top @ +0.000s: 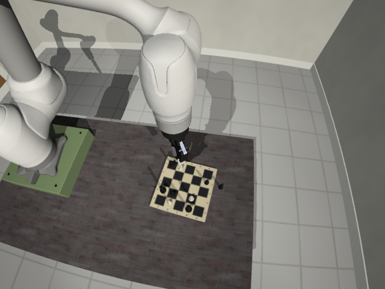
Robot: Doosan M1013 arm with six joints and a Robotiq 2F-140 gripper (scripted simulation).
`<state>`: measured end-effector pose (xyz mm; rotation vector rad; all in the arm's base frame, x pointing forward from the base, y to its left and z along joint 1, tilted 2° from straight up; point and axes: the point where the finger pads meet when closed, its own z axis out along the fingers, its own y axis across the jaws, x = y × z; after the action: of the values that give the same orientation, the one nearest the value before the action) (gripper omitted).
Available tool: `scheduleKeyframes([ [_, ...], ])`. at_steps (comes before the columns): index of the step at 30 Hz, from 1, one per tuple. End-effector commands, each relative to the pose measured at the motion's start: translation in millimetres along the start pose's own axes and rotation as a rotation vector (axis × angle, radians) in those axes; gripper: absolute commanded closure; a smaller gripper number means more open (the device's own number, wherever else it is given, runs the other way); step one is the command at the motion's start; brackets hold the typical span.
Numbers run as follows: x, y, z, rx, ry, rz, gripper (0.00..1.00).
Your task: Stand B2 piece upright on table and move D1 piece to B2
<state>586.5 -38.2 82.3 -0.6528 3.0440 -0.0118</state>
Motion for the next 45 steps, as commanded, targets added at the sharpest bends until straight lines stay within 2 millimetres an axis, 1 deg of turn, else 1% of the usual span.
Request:
scheduleKeyframes([
  [1, 0, 0, 0, 0.000, 0.000, 0.000, 0.78],
  [16, 0, 0, 6, 0.000, 0.000, 0.000, 0.78],
  [26, 0, 0, 15, 0.000, 0.000, 0.000, 0.78],
  [41, 0, 0, 38, 0.000, 0.000, 0.000, 0.78],
  [45, 0, 0, 41, 0.000, 0.000, 0.000, 0.78],
])
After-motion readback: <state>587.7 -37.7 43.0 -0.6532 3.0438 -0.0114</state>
